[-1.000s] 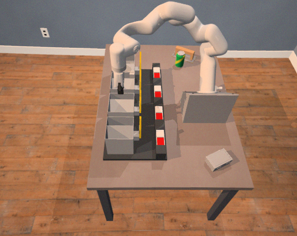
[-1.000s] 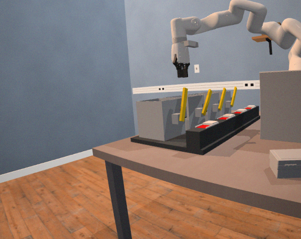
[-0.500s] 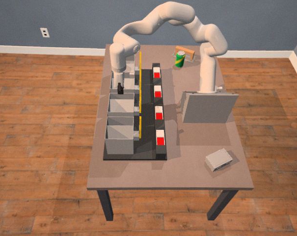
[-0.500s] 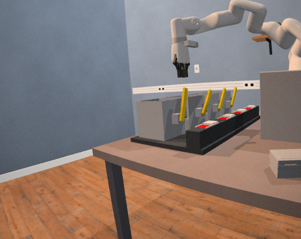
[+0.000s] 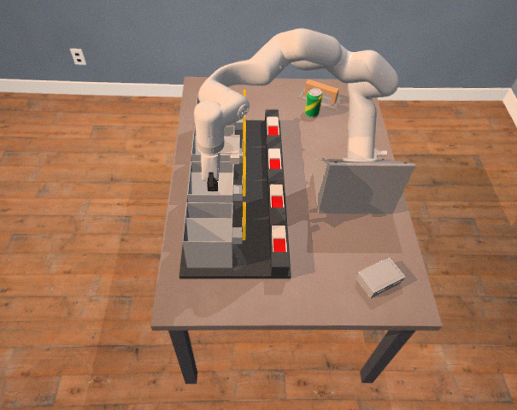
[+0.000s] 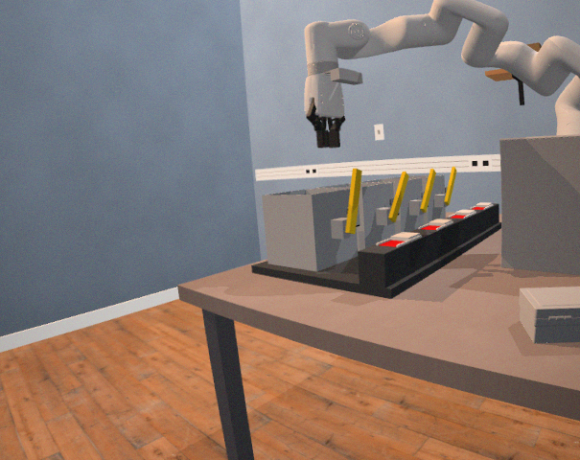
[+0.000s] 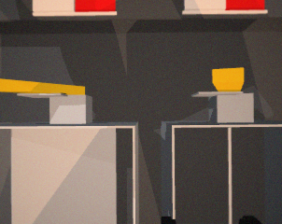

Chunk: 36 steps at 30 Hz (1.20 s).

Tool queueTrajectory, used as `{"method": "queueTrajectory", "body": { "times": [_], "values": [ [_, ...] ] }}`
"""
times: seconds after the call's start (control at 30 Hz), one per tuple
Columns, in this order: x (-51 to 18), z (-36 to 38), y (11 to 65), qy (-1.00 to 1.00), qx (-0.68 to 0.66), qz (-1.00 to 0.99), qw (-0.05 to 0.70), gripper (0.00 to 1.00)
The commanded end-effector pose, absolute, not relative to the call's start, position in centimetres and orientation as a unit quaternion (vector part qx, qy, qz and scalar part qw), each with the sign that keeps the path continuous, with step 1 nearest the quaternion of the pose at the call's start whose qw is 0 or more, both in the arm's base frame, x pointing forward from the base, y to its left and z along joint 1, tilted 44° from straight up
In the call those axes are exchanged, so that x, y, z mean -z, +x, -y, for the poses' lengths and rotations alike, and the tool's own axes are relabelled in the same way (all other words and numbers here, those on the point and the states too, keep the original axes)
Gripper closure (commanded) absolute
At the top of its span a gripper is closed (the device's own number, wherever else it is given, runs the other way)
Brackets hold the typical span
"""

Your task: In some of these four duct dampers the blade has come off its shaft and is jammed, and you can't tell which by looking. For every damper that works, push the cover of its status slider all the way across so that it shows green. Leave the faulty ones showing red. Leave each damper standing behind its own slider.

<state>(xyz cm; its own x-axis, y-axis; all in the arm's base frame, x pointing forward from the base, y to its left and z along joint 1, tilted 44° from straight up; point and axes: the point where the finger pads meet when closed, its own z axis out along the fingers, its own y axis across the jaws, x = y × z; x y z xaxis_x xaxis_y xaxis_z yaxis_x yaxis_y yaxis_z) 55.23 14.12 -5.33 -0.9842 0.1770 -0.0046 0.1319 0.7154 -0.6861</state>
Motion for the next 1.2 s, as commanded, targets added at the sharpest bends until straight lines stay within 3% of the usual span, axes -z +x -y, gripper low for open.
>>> {"method": "queueTrajectory", "body": {
  "times": [0.0,1.17],
  "values": [
    [8.0,-17.3,55.0,-0.087,-0.370,0.924,0.034,0.61],
    [10.0,-19.1,54.1,-0.086,-0.370,0.925,0.034,0.61]
  ]
}}
